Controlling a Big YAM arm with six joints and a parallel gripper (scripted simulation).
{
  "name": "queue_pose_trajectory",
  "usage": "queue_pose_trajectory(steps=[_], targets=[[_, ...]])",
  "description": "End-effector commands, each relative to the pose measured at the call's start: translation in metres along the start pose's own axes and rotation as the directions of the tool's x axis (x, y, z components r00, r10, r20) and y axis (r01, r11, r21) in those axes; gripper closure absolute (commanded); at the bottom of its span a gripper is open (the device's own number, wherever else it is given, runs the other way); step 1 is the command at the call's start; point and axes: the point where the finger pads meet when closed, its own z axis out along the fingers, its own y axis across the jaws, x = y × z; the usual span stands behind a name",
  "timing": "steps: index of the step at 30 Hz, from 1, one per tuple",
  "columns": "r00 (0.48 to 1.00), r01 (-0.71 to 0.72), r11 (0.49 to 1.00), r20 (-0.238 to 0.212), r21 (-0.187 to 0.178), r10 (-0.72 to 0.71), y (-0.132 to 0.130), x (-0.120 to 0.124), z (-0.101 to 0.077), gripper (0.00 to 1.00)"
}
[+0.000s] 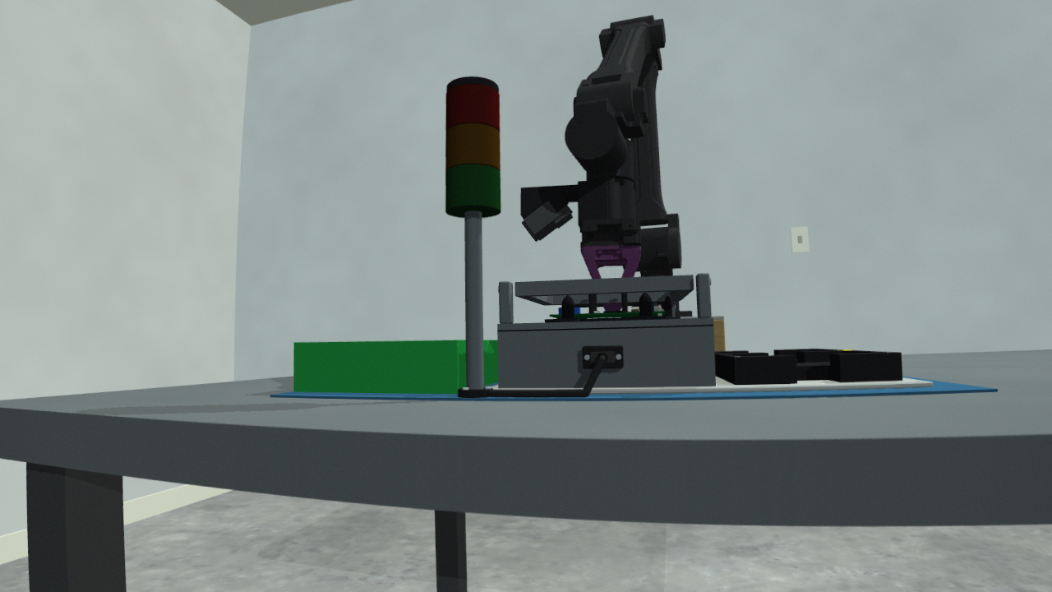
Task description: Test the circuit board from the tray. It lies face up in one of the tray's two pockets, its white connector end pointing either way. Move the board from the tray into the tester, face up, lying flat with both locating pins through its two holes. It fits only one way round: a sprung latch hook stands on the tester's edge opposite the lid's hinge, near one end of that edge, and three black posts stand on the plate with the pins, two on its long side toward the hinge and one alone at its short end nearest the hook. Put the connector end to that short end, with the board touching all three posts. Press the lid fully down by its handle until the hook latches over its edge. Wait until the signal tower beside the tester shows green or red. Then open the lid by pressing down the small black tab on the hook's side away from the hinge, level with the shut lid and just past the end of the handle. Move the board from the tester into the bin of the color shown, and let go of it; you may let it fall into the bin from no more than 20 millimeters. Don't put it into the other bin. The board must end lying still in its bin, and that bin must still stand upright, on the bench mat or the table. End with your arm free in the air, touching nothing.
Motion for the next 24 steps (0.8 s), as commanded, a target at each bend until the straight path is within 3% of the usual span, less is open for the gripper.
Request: queue_pose_trajectory(steps=[1, 24], targets=[[1.000, 0.023, 1.000, -0.018, 0.010, -0.023, 0.0105, 0.0050, 0.0332, 1.00], [1.000, 0.023, 1.000, -0.018, 0.013, -0.023, 0.0087, 0.0053, 0.0371, 1.00]])
